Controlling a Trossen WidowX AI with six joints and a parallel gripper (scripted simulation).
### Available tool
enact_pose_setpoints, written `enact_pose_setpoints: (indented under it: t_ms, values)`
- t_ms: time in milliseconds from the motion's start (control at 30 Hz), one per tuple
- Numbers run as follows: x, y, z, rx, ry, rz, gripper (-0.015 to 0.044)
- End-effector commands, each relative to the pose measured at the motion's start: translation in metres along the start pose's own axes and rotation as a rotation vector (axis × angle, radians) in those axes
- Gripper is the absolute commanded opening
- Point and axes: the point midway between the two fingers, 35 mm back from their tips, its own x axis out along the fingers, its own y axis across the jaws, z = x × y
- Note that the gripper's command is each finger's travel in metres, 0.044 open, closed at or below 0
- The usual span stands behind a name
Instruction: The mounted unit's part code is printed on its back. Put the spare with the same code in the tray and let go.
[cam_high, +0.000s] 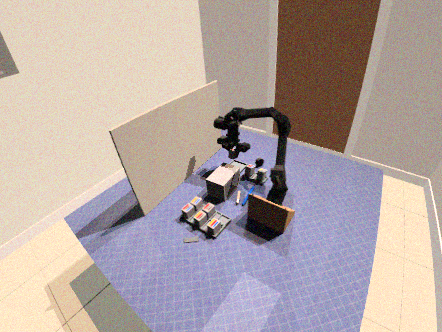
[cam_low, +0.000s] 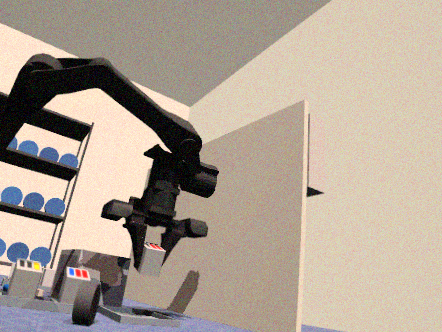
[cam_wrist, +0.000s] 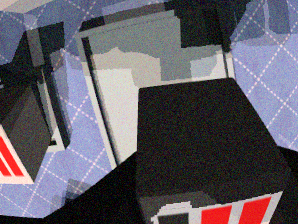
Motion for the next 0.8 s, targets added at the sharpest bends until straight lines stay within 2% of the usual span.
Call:
enact_pose_setpoints:
  t_ms: [0,767]
  values:
    - [0.004,0.001,0.000,-0.008,0.003,0.002,0.0000]
    - [0.021,0.001,0.000,-0.008,0.004,0.002,0.0000]
